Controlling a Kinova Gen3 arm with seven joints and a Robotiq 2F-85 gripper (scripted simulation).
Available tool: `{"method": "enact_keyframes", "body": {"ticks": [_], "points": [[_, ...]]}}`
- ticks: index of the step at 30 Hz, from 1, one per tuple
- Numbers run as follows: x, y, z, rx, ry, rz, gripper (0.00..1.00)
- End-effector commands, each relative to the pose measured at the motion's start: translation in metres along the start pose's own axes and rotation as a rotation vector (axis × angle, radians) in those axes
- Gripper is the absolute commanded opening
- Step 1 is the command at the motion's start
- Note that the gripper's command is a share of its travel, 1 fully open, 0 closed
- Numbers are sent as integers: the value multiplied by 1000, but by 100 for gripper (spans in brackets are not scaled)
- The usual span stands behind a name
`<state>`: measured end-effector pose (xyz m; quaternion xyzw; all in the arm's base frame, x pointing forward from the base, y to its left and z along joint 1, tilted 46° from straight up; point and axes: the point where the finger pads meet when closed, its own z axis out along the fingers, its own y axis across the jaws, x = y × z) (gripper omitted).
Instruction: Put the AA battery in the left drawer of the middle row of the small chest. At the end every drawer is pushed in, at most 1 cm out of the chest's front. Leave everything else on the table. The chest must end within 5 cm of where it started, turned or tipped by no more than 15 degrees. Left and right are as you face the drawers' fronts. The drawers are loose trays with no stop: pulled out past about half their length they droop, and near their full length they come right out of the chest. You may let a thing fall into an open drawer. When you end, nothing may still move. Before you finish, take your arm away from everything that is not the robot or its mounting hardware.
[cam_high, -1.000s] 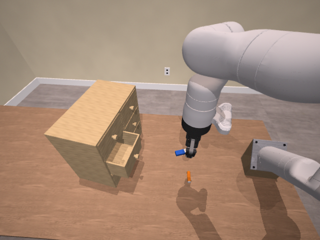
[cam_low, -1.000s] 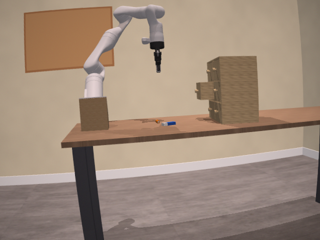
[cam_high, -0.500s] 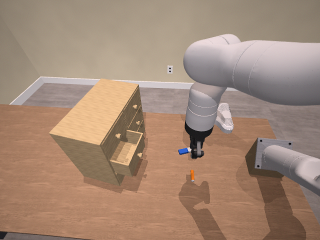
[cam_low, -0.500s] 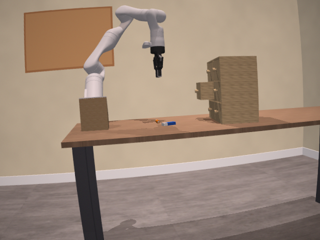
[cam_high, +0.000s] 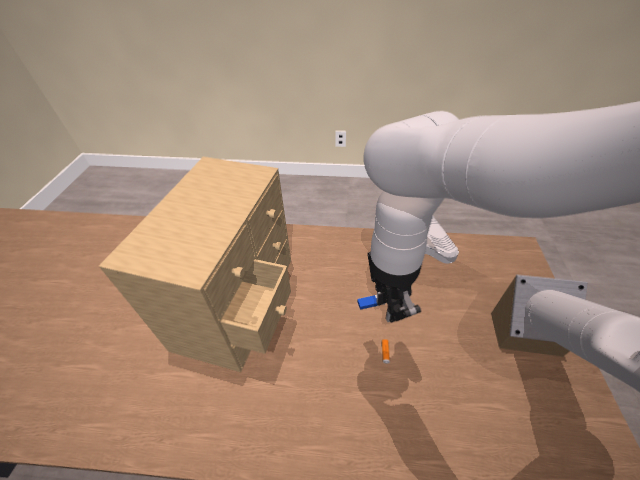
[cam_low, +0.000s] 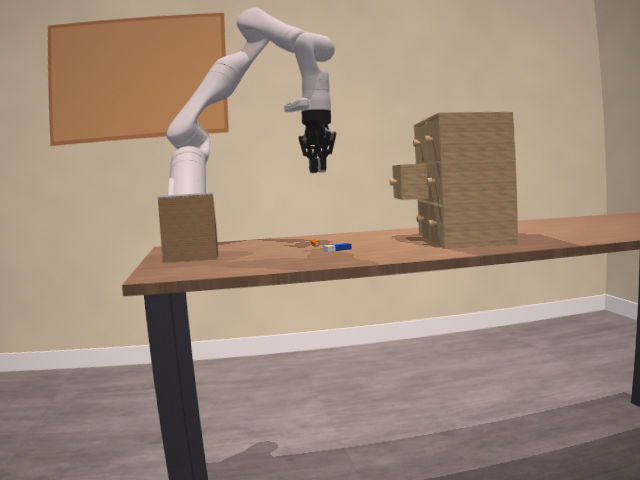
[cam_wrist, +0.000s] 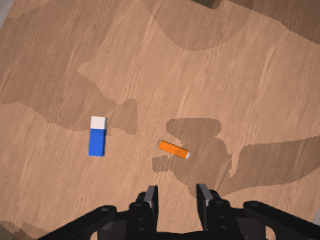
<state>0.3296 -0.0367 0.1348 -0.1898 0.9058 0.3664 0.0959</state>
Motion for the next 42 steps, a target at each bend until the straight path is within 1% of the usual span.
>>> {"method": "enact_keyframes", "body": {"ticks": [1, 7, 9, 17, 24, 26, 31, 36, 42], "points": [[6, -5, 14, -3, -4, -96, 33], [11, -7, 39, -3, -3, -326, 33], [11, -7, 39, -3, -3, -326, 33], [15, -7, 68, -1, -9, -624, 33], [16, -4, 87, 4, -18, -846, 33], [16, -4, 87, 4, -18, -846, 33], [17, -2, 97, 9, -25, -970, 33], [16, 0, 104, 14, -31, -1060, 33], [16, 0, 108, 19, -35, -1116, 33]]}}
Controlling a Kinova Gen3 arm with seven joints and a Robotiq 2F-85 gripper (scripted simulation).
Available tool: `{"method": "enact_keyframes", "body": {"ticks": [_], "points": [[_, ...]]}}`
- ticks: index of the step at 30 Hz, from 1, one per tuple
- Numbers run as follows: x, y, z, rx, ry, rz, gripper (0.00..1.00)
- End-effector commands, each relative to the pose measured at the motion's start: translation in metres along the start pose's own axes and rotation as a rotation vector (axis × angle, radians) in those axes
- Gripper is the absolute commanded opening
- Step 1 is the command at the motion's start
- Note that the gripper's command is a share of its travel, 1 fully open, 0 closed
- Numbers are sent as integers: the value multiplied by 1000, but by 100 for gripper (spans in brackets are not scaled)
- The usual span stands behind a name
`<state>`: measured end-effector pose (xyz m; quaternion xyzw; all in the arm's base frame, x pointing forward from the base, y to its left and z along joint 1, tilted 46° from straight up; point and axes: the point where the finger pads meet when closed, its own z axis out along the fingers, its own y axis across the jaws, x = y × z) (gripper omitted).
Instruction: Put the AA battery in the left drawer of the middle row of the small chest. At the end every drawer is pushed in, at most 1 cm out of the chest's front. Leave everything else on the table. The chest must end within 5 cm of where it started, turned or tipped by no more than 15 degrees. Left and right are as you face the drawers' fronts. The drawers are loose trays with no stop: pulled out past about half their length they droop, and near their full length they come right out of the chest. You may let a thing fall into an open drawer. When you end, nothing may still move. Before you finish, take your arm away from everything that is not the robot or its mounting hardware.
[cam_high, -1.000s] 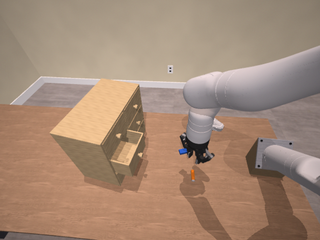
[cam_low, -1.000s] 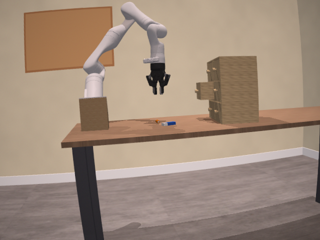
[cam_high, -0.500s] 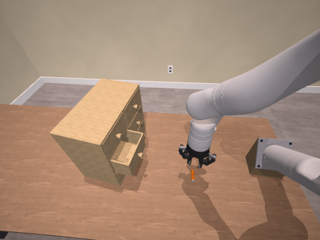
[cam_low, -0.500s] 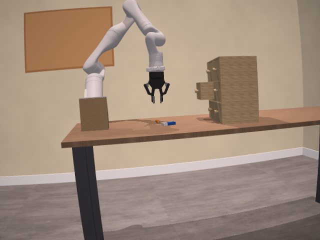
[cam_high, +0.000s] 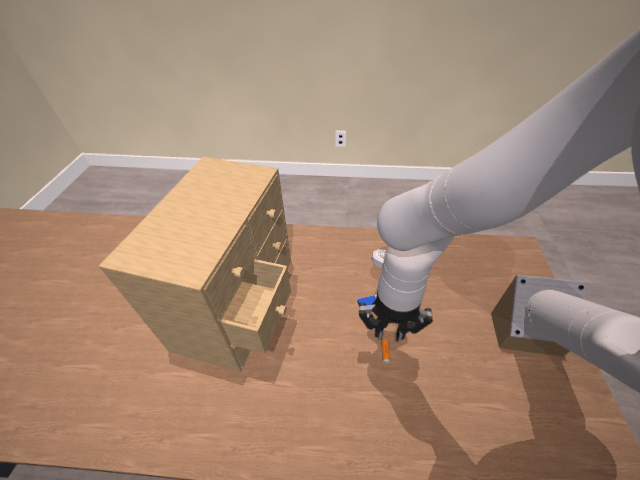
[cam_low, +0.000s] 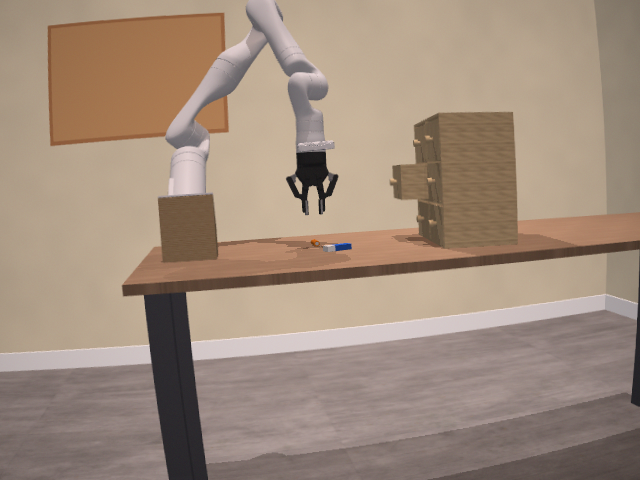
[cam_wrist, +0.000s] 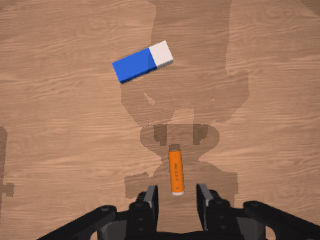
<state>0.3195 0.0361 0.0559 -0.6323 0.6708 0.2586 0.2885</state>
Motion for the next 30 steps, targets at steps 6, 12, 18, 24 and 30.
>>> {"method": "enact_keyframes", "body": {"ticks": [6, 12, 18, 24, 30], "points": [[3, 0, 2, 11, 0, -33, 33], [3, -1, 3, 12, 0, -39, 33], [3, -1, 3, 12, 0, -39, 29], [3, -1, 3, 12, 0, -39, 29], [3, -1, 3, 12, 0, -39, 29]]}}
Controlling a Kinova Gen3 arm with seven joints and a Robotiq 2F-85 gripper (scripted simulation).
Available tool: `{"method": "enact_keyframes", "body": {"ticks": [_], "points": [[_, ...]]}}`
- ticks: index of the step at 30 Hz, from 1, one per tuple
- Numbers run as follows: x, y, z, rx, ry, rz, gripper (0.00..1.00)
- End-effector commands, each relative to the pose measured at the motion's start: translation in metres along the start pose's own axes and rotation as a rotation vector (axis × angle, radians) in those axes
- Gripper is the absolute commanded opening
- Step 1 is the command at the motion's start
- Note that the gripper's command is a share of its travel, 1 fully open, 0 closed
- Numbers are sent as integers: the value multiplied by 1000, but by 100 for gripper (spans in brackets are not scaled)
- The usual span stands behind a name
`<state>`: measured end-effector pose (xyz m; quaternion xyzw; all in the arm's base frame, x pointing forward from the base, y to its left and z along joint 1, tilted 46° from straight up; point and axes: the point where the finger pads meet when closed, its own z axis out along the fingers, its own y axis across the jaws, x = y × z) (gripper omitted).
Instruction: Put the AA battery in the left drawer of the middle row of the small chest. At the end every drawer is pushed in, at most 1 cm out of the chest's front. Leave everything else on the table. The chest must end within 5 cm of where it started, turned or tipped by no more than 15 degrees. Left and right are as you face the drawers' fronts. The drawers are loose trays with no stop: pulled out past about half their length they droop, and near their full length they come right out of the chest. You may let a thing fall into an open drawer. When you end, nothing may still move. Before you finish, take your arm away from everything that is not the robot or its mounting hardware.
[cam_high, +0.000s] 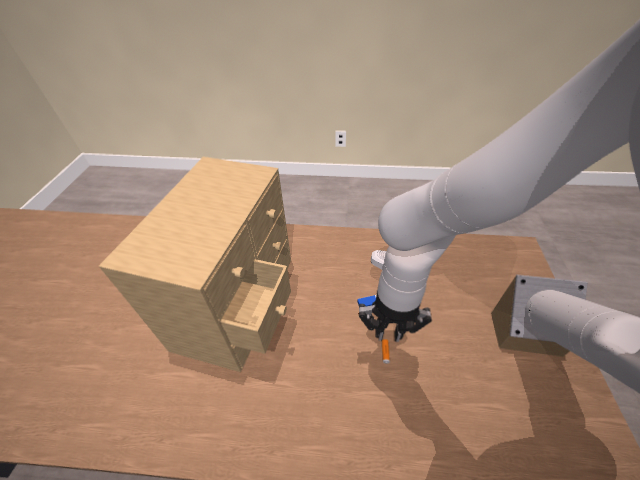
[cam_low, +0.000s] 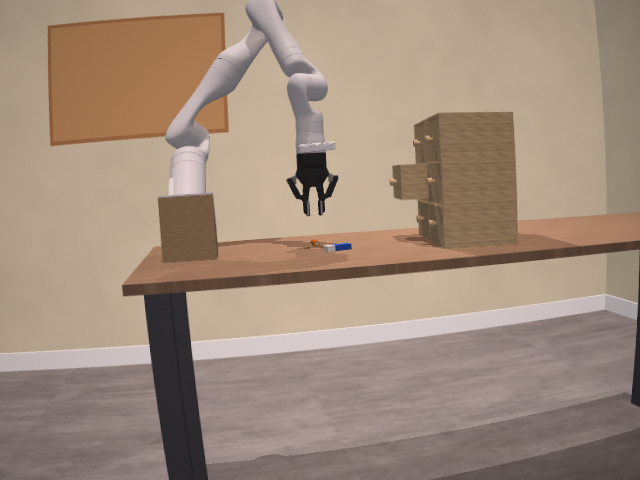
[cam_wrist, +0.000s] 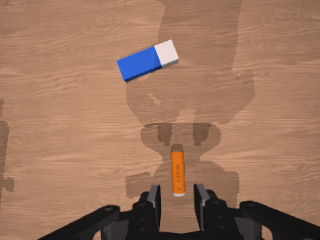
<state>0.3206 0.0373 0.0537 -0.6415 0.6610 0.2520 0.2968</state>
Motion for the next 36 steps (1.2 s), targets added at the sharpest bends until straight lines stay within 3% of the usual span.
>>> {"method": "enact_keyframes", "body": {"ticks": [1, 12, 36], "points": [[2, 1, 0, 3, 4, -6, 29], [2, 2, 5, 0, 4, -5, 29], [2, 2, 52, 1, 4, -5, 29]]}}
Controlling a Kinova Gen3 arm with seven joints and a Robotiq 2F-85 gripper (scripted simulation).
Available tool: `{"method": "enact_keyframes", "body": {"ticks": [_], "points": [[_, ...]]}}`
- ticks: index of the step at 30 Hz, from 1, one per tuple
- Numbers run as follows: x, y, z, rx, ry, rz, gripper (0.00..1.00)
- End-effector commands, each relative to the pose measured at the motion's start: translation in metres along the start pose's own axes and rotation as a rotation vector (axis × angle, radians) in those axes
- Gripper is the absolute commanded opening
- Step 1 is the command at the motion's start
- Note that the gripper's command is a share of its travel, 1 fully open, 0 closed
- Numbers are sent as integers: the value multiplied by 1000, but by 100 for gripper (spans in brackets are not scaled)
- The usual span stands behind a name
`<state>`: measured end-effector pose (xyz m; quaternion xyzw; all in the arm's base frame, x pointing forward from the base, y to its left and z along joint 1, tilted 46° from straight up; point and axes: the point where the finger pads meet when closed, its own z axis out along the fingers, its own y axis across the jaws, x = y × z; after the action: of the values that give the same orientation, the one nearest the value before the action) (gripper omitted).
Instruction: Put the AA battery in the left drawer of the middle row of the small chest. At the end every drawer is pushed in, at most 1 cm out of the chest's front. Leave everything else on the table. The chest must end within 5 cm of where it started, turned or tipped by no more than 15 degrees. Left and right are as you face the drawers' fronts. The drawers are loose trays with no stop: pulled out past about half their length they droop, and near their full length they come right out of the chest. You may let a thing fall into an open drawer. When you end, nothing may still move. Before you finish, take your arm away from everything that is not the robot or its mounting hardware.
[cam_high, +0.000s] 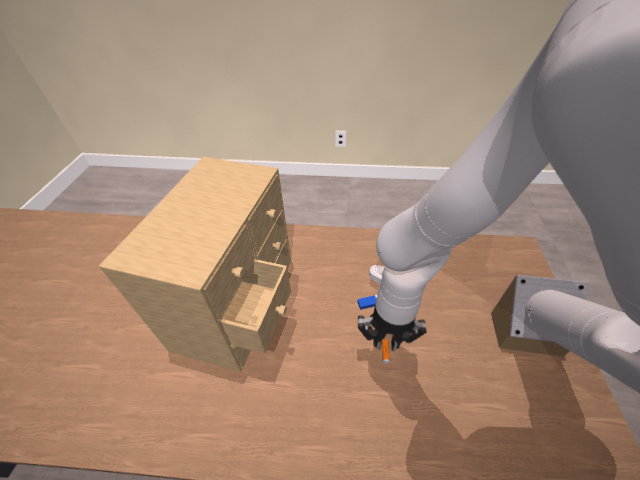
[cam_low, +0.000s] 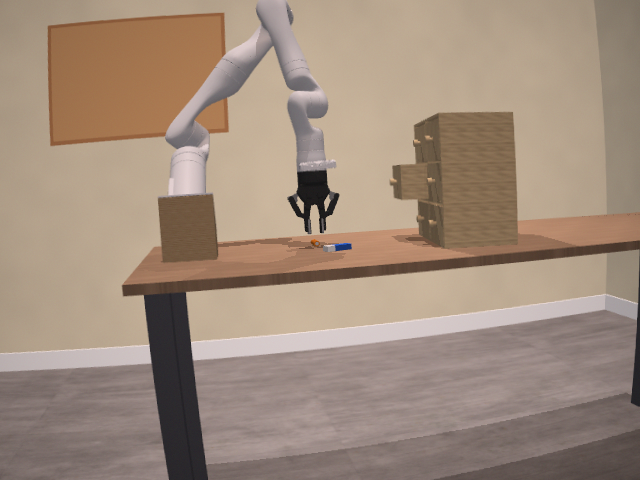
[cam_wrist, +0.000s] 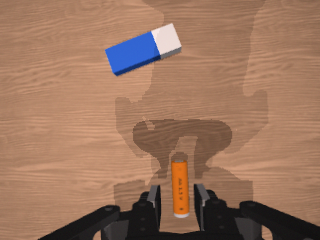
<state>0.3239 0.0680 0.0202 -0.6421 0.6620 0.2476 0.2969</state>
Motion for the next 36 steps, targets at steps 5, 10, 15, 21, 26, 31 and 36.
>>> {"method": "enact_keyframes", "body": {"ticks": [5, 10, 15, 21, 26, 31, 36], "points": [[0, 2, 8, -4, -2, -3, 29], [0, 2, 8, -4, -2, -3, 29], [0, 2, 8, -4, -2, -3, 29], [0, 2, 8, -4, -2, -3, 29], [0, 2, 8, -4, -2, -3, 29], [0, 3, 8, -6, -3, -3, 29], [-1, 5, 8, -6, -3, -3, 29]]}}
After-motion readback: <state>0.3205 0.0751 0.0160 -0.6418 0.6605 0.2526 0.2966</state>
